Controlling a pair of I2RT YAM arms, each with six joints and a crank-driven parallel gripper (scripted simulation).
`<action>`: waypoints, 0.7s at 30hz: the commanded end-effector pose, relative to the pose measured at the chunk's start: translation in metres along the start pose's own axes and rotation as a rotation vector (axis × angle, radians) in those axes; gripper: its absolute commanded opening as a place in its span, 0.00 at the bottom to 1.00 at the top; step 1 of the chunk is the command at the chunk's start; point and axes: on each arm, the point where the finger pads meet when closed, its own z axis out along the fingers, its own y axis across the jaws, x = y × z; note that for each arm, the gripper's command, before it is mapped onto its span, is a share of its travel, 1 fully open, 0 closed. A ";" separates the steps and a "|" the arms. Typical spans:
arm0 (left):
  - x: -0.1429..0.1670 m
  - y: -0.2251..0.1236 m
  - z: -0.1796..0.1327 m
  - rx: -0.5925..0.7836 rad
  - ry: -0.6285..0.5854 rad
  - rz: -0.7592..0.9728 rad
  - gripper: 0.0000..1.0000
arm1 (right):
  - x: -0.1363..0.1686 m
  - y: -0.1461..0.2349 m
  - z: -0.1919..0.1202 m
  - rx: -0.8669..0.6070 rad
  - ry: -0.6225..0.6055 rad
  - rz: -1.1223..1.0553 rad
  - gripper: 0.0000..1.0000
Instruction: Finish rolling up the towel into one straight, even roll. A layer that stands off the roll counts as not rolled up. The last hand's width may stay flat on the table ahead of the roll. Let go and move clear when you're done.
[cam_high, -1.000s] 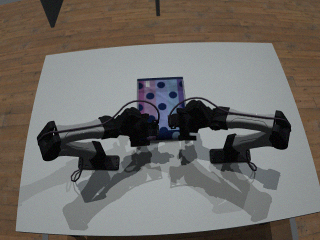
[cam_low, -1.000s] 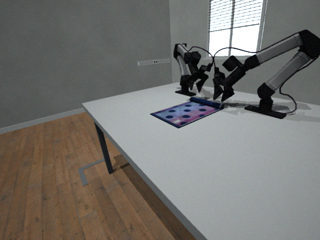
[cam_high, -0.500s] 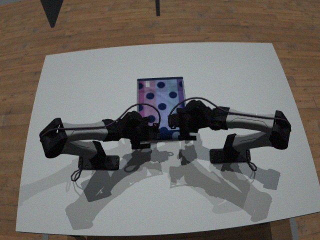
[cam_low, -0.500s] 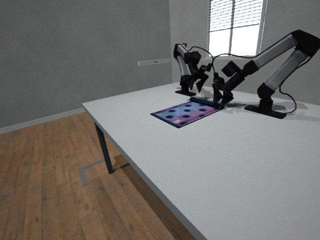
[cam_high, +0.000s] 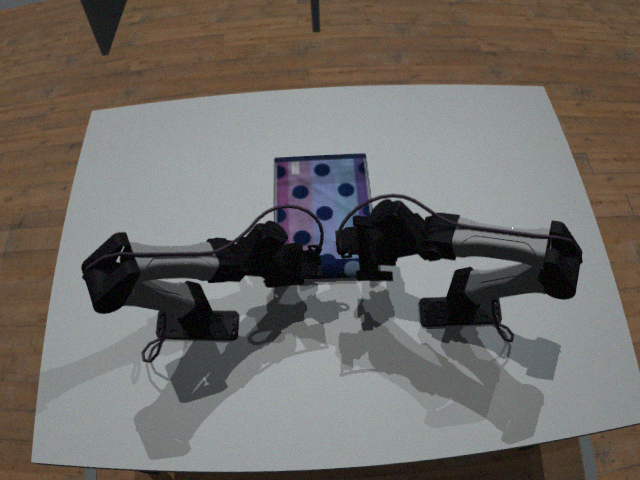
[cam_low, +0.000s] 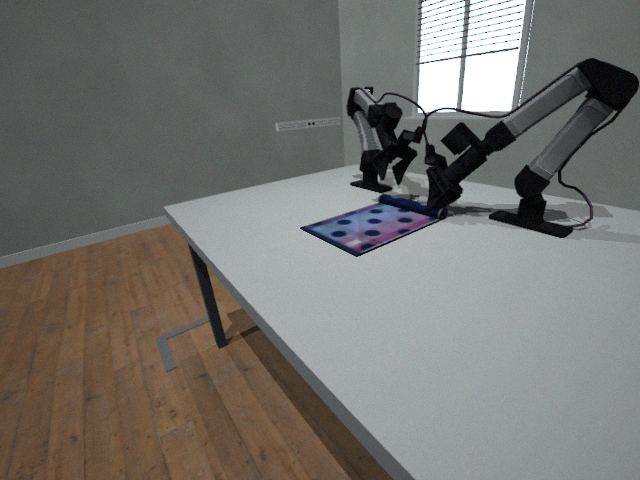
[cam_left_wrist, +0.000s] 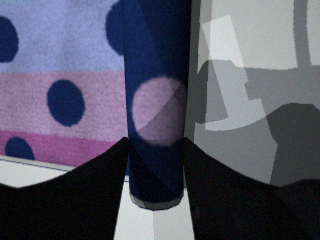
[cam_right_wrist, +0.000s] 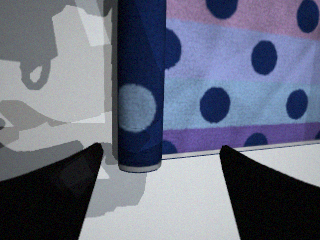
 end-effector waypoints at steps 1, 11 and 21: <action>0.002 0.000 0.002 -0.009 -0.001 -0.008 0.38 | 0.000 0.001 0.003 0.003 -0.003 0.008 0.98; 0.002 0.000 0.002 -0.009 -0.001 -0.008 0.11 | 0.000 0.001 0.003 0.003 -0.003 0.008 0.98; 0.001 0.001 0.001 0.043 0.001 -0.051 0.11 | 0.001 0.001 0.004 0.006 -0.002 0.011 0.98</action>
